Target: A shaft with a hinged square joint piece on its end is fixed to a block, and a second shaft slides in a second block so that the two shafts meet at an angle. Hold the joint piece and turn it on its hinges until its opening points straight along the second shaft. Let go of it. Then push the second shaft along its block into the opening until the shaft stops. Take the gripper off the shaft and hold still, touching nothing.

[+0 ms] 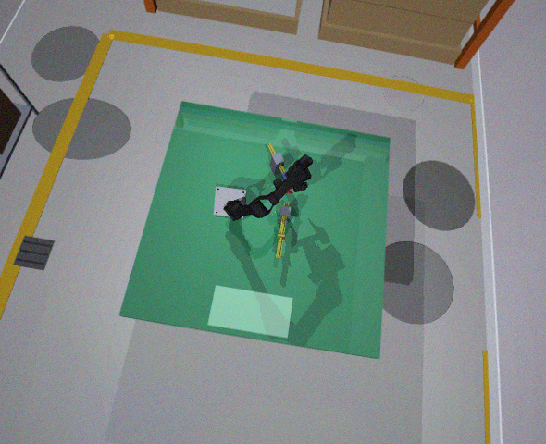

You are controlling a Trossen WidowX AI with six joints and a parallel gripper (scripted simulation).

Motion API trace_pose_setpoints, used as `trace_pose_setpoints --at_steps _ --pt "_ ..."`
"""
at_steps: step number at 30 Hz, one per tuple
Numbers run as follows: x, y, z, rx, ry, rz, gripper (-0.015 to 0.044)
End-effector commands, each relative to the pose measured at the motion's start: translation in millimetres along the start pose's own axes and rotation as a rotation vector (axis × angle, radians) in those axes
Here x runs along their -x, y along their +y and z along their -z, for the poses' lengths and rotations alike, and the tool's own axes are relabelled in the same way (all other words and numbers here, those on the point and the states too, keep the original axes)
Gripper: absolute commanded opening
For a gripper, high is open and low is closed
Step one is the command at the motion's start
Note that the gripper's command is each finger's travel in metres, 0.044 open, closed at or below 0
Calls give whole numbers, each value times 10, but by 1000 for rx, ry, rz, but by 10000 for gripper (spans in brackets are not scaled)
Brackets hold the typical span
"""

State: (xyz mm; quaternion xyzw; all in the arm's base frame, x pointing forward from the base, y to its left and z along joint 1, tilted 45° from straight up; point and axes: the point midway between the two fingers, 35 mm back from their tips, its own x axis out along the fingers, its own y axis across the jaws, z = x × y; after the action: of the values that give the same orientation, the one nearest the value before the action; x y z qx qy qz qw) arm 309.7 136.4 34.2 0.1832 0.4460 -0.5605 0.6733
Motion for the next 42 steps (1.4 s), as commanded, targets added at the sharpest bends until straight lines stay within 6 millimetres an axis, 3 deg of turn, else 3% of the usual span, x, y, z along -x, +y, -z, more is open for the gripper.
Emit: trace_pose_setpoints --at_steps 1,9,17,42 --pt "182 14 28 115 4 -14 440" --pt "544 -20 50 385 -6 -28 440" --pt "571 -30 51 390 -11 -29 440" --pt "241 -411 -608 -384 302 -69 440"
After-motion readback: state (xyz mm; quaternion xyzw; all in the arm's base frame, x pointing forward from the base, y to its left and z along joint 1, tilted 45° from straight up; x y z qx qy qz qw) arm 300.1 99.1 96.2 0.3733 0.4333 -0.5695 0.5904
